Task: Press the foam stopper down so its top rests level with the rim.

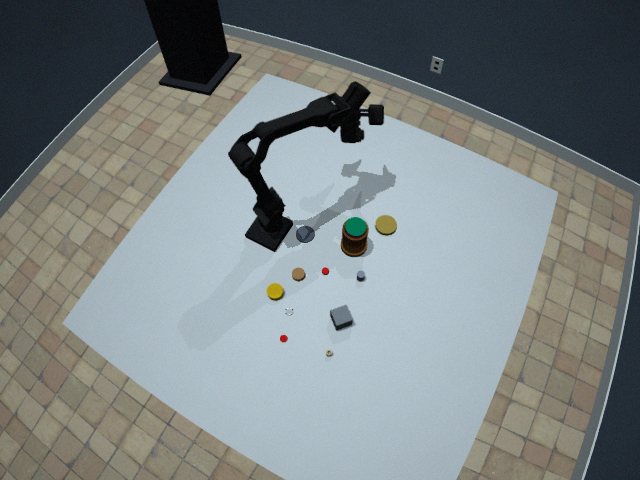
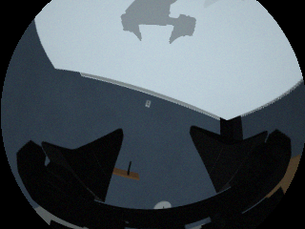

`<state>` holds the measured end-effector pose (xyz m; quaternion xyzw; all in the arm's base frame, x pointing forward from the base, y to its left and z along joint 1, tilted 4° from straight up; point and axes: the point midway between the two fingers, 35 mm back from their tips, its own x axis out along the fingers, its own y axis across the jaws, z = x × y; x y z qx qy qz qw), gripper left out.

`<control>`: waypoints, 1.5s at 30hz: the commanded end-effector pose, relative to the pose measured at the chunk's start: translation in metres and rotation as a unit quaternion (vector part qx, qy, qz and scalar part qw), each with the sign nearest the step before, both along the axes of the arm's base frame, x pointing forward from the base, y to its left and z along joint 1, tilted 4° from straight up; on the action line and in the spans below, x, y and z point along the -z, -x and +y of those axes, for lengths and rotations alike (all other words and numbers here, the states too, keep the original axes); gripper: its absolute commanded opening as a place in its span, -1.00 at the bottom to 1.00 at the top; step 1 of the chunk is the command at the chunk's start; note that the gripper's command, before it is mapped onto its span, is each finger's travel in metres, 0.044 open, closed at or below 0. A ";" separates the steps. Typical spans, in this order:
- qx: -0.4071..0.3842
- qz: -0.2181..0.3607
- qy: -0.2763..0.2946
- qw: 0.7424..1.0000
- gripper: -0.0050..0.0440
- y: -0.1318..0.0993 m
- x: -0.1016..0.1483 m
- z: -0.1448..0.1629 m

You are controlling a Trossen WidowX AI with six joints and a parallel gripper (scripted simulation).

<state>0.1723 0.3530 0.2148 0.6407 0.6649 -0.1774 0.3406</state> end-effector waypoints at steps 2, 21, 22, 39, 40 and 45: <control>-0.019 -0.045 0.030 0.998 0.54 -0.016 0.007 -0.013; -0.271 -0.240 0.282 0.888 -0.80 -0.102 0.047 -0.154; -0.289 -0.243 0.292 0.879 -0.80 -0.104 0.048 -0.162; -0.598 -0.221 0.330 0.697 -0.80 -0.105 0.056 -0.288; -0.617 -0.219 0.324 0.684 -0.80 -0.104 0.055 -0.295; -0.644 -0.218 0.313 0.663 -0.80 -0.102 0.055 -0.303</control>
